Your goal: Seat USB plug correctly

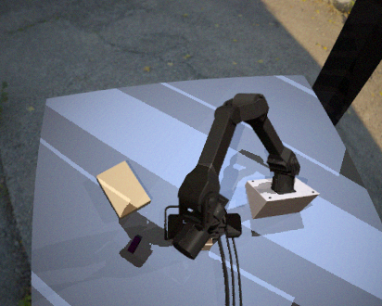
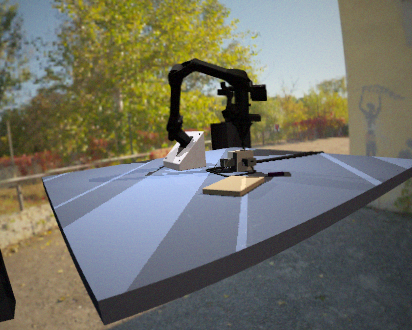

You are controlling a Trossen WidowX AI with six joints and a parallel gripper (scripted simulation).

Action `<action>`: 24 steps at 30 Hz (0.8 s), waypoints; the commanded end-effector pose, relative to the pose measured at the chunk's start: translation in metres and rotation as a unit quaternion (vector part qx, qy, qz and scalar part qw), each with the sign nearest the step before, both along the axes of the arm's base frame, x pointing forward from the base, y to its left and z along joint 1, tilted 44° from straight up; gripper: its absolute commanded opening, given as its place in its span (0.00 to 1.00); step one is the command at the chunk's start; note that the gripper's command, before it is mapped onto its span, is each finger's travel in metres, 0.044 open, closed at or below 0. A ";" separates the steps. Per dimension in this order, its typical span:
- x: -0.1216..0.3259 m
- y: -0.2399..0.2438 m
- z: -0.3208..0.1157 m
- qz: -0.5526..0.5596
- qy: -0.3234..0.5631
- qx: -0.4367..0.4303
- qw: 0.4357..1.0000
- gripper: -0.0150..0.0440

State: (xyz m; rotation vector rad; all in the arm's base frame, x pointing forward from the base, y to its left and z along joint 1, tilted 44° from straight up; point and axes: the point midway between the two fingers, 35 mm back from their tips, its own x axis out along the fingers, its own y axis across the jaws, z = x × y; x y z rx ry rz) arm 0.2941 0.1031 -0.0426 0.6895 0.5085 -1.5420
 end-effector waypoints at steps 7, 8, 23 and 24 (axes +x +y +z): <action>0.000 -0.002 -0.001 0.002 0.001 -0.002 1.000 0.25; 0.000 -0.002 -0.001 0.002 0.001 -0.002 1.000 0.25; 0.000 -0.003 -0.003 0.002 0.001 -0.002 1.000 0.25; 0.000 -0.003 -0.003 0.002 0.001 -0.002 1.000 0.25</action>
